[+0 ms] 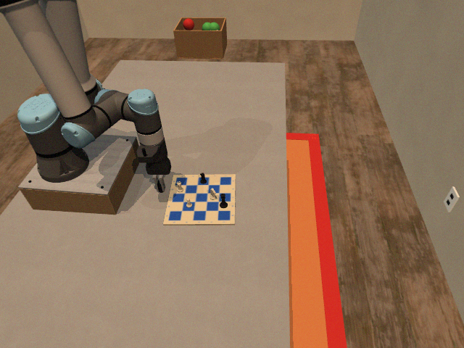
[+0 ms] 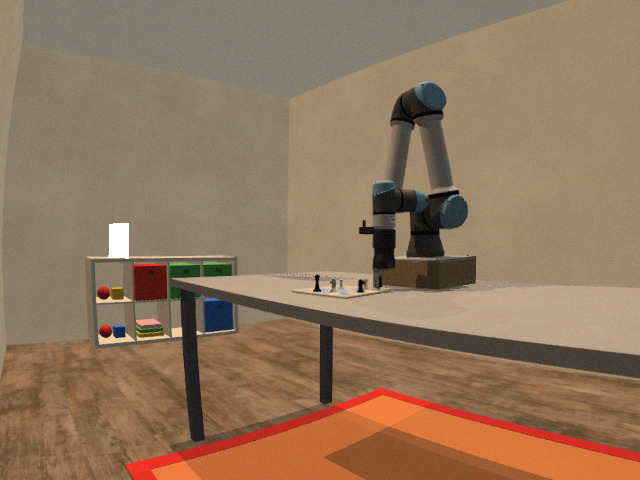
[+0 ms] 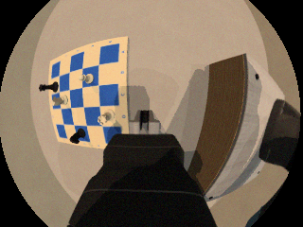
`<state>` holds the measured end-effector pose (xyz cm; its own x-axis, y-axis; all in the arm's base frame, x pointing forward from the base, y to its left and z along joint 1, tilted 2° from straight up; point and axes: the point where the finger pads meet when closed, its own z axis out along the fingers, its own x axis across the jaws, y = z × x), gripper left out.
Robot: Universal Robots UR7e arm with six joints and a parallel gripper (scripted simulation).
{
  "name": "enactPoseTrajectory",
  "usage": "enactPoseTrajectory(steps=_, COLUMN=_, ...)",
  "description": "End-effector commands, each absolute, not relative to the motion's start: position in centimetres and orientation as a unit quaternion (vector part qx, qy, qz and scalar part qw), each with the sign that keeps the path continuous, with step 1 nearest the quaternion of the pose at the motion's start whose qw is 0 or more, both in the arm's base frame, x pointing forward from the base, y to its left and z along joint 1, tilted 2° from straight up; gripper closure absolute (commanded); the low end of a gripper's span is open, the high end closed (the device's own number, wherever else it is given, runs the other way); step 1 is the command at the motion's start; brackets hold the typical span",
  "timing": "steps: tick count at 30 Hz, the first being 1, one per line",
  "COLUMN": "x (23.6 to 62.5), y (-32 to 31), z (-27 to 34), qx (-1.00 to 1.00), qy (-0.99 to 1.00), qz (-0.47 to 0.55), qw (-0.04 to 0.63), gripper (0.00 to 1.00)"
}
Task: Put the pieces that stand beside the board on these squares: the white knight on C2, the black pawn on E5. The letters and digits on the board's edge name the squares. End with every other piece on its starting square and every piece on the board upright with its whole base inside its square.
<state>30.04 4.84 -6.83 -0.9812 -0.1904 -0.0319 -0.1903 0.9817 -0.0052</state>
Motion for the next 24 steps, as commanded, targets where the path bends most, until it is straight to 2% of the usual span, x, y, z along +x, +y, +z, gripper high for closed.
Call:
enactPoseTrajectory(steps=1, x=30.05, y=4.85, z=-6.82, qx=-0.096, qy=0.995, qz=-0.001, qw=0.016, gripper=1.0)
enactPoseTrajectory(steps=24, x=30.05, y=4.85, z=-6.6, qx=-0.096, qy=0.995, qz=-0.001, qw=0.016, gripper=1.0)
